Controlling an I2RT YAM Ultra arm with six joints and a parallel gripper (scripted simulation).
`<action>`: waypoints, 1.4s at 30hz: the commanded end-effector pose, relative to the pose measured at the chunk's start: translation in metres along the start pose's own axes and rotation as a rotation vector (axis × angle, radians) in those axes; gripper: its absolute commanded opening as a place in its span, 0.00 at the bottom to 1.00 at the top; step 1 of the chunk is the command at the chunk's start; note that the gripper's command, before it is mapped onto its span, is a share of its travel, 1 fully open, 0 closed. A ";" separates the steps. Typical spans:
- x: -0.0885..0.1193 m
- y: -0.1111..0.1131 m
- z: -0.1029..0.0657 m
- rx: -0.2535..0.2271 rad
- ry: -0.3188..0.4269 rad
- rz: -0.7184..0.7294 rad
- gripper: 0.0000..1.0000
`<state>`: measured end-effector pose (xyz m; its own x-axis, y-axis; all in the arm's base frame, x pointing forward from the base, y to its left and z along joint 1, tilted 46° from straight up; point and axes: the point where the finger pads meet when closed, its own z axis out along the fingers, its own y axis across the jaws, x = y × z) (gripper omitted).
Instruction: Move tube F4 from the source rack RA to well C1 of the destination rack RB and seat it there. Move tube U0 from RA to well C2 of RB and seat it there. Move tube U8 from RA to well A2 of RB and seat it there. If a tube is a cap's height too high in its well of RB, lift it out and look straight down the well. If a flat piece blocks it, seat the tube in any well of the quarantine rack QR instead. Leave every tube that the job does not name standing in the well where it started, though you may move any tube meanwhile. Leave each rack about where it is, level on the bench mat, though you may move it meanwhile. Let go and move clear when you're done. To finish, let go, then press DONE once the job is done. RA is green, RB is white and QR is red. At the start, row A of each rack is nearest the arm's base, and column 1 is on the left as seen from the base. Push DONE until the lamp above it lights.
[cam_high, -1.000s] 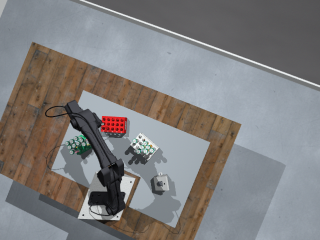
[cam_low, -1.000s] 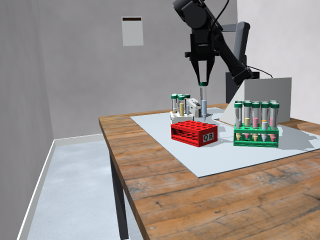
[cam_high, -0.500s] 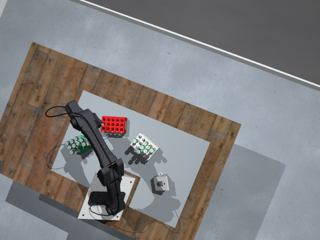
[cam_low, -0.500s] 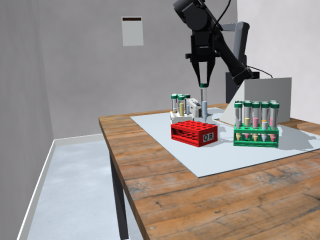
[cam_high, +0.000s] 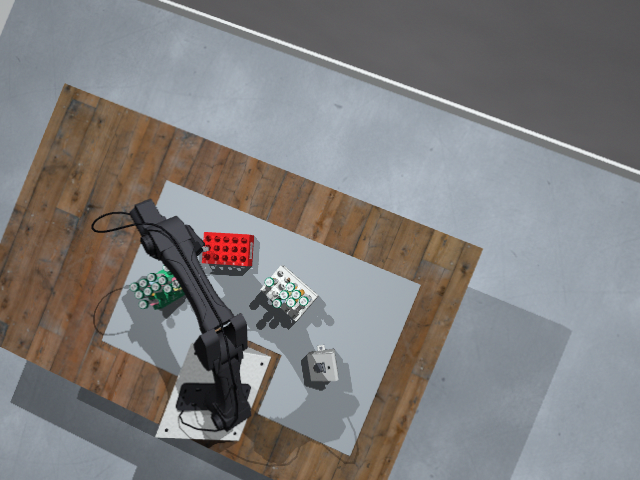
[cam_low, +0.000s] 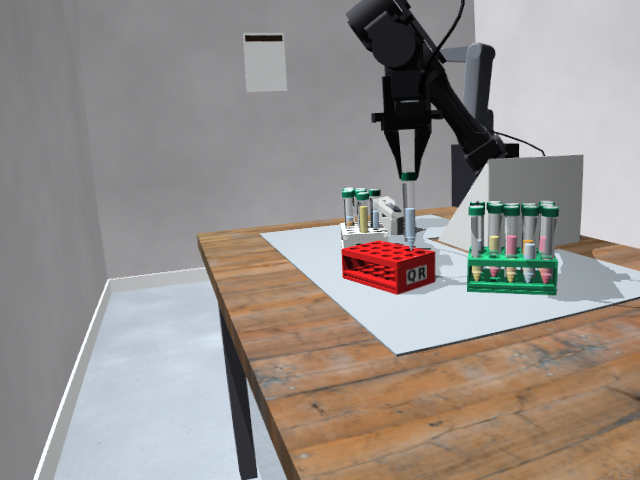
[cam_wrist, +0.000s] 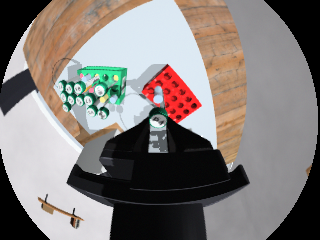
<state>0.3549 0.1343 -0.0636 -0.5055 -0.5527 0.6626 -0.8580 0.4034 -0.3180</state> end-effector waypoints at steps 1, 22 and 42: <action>-0.012 -0.008 -0.014 0.032 -0.063 0.021 0.00; -0.007 -0.004 -0.005 0.026 -0.042 0.007 0.00; -0.009 -0.009 -0.003 0.030 -0.062 0.021 0.00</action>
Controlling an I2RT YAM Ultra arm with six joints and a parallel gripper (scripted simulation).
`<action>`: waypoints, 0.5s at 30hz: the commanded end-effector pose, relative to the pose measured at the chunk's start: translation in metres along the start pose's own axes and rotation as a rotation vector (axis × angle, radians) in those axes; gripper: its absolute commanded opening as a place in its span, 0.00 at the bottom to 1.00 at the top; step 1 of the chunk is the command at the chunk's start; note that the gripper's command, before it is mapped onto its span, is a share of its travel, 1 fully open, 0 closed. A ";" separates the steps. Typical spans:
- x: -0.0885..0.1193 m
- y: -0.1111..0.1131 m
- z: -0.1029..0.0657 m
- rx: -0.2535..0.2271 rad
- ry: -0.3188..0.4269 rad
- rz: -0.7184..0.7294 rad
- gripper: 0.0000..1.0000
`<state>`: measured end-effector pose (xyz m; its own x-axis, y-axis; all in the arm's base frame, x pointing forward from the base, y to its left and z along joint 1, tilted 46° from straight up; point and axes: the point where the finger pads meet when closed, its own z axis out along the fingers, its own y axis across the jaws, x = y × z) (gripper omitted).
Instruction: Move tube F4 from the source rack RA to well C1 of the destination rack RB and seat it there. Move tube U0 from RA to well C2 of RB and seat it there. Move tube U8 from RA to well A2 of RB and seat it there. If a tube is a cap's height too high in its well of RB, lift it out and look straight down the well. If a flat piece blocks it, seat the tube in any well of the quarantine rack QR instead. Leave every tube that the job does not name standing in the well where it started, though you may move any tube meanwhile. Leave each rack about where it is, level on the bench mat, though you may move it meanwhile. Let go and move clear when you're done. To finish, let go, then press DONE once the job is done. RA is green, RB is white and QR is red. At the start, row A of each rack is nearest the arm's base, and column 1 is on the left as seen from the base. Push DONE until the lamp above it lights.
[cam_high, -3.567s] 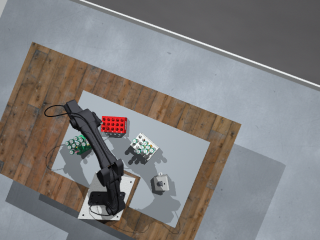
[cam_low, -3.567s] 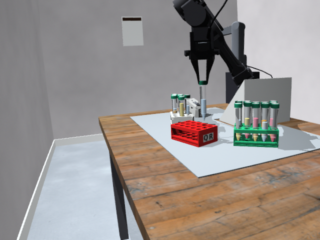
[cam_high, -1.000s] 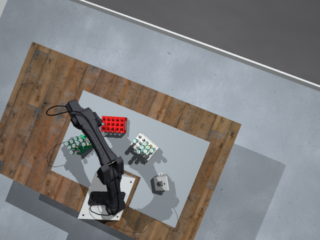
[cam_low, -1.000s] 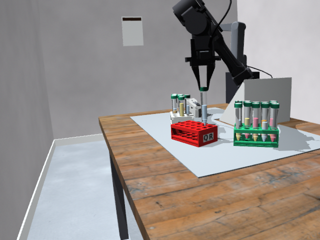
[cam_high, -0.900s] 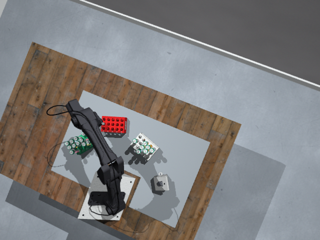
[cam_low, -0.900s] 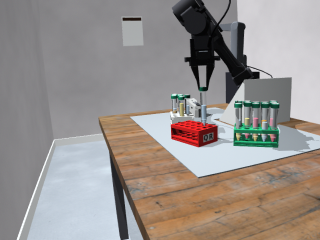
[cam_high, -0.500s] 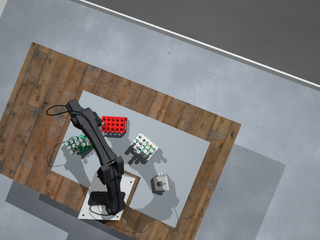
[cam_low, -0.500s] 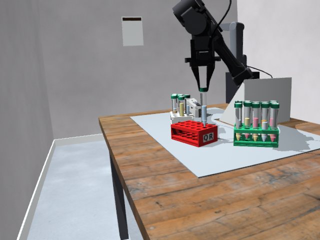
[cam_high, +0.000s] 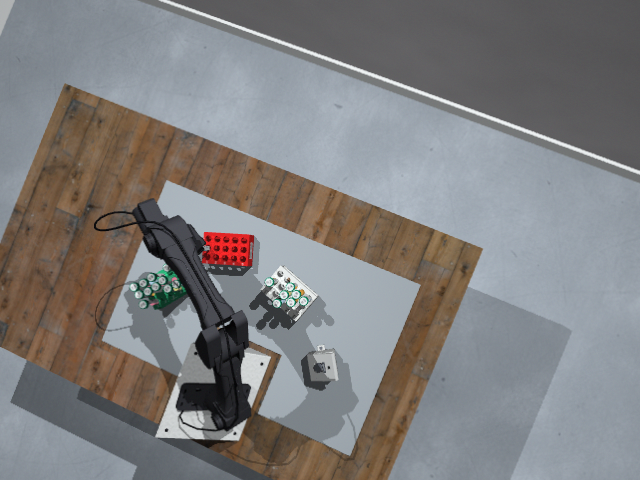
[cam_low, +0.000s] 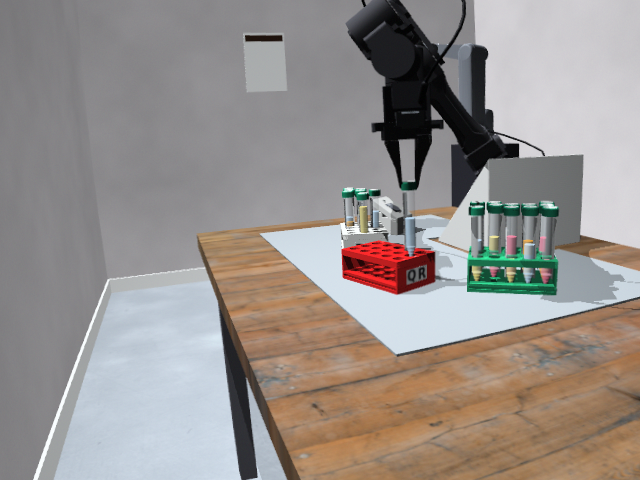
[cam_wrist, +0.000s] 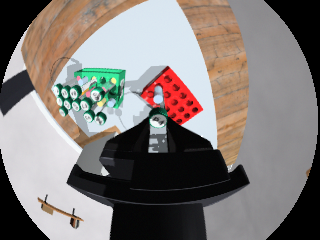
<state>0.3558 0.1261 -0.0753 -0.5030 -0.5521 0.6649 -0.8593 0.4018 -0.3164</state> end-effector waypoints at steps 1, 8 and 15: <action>-0.003 -0.007 -0.012 0.028 -0.051 0.017 0.00; -0.003 -0.005 -0.008 0.027 -0.046 0.012 0.00; -0.003 -0.006 -0.004 0.026 -0.045 0.014 0.00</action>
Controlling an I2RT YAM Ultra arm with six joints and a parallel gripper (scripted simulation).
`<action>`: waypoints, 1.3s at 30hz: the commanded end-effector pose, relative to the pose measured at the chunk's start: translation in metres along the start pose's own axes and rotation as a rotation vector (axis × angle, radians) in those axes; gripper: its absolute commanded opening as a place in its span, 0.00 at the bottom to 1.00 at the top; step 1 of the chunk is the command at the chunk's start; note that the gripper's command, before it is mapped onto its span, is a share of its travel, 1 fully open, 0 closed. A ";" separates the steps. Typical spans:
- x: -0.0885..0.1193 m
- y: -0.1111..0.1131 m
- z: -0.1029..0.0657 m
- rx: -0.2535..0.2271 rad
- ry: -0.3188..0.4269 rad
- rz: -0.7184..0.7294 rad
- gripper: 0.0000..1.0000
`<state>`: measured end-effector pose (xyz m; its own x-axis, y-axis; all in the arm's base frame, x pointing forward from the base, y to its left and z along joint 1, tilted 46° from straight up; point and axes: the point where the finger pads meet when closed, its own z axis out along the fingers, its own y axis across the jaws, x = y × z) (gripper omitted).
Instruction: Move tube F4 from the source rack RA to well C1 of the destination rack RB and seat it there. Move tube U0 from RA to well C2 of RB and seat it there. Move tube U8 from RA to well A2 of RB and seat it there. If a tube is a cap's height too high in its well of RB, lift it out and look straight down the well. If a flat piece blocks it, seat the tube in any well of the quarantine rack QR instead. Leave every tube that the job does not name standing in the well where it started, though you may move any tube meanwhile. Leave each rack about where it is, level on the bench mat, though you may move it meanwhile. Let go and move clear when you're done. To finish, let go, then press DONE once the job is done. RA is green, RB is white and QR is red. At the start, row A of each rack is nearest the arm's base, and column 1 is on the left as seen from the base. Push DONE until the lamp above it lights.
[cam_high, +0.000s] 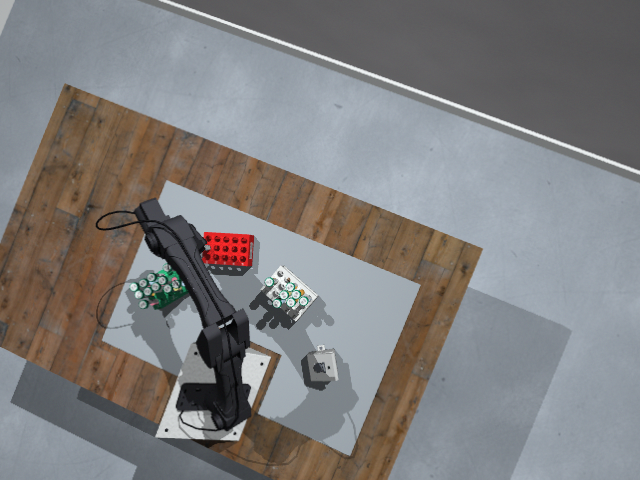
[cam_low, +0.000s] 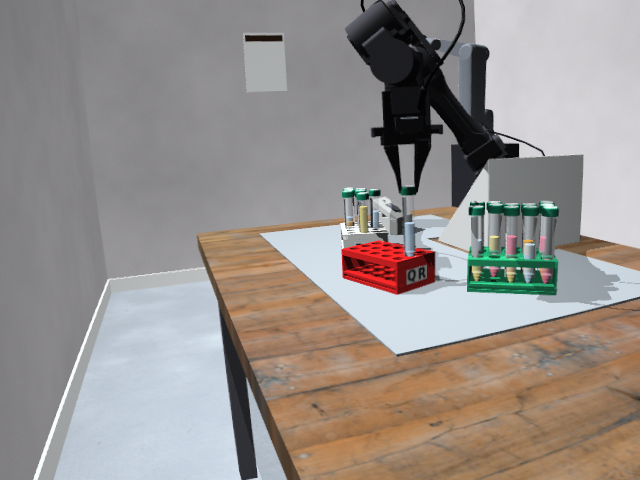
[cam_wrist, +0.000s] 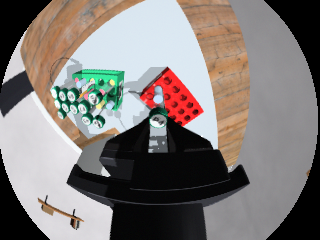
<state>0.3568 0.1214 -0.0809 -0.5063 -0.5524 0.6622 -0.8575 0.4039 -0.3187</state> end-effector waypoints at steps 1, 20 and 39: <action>-0.001 -0.005 -0.011 0.026 -0.043 0.011 0.00; -0.003 -0.004 -0.004 0.018 -0.048 0.011 0.00; -0.003 -0.002 0.005 0.021 -0.046 0.008 0.00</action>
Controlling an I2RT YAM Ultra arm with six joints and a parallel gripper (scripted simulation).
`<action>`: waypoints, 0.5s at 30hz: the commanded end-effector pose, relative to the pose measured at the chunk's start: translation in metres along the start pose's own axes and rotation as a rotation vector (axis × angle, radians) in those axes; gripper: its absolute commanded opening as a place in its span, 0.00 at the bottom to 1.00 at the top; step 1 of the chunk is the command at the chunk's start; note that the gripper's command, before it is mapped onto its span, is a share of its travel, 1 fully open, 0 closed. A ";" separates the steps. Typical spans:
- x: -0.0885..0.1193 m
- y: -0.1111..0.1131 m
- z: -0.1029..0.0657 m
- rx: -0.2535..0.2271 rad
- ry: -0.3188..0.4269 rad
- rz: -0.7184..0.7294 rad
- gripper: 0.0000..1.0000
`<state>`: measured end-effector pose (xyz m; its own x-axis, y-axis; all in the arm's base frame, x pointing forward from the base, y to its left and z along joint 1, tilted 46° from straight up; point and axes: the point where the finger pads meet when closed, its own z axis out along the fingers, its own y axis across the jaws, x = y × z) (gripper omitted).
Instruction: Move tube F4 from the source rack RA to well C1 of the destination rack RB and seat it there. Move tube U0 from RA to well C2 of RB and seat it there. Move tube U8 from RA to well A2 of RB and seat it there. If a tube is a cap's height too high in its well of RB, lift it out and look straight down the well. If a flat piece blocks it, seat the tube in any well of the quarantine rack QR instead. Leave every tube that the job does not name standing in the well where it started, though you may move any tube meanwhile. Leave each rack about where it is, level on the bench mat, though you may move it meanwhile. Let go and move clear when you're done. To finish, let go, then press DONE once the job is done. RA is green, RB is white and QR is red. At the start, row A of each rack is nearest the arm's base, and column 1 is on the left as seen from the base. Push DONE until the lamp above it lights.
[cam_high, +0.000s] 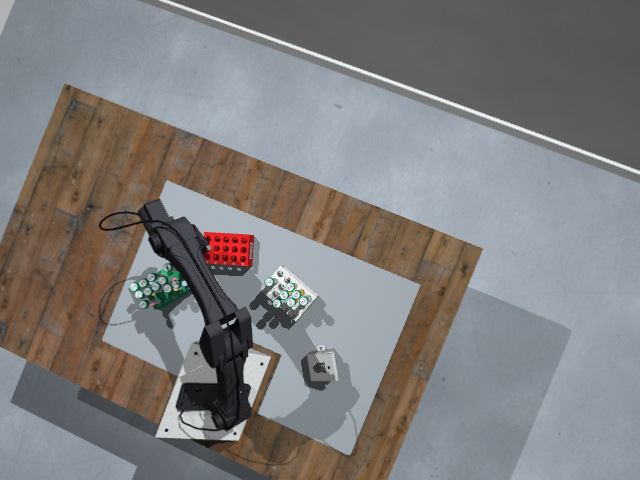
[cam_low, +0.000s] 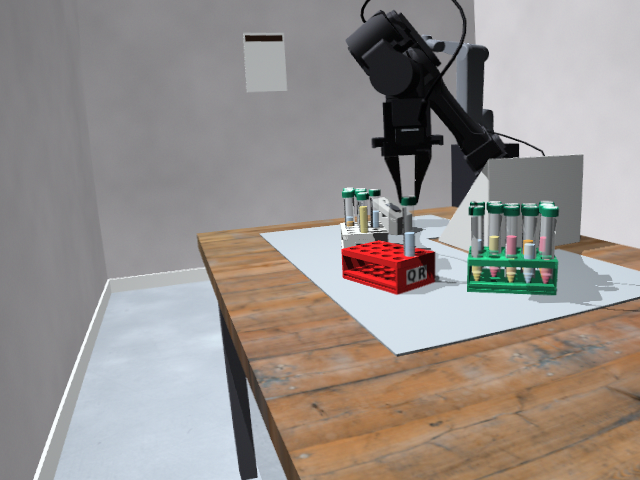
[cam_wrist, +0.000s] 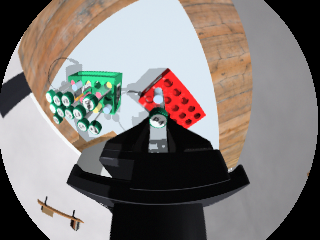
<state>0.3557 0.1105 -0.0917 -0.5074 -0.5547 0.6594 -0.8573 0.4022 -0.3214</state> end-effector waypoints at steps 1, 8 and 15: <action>-0.002 -0.003 -0.009 0.018 -0.041 0.008 0.00; -0.002 -0.002 -0.006 0.018 -0.042 0.007 0.00; -0.002 -0.002 -0.004 0.014 -0.042 0.008 0.00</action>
<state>0.3547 0.1053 -0.0962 -0.5071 -0.5542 0.6601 -0.8575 0.4016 -0.3216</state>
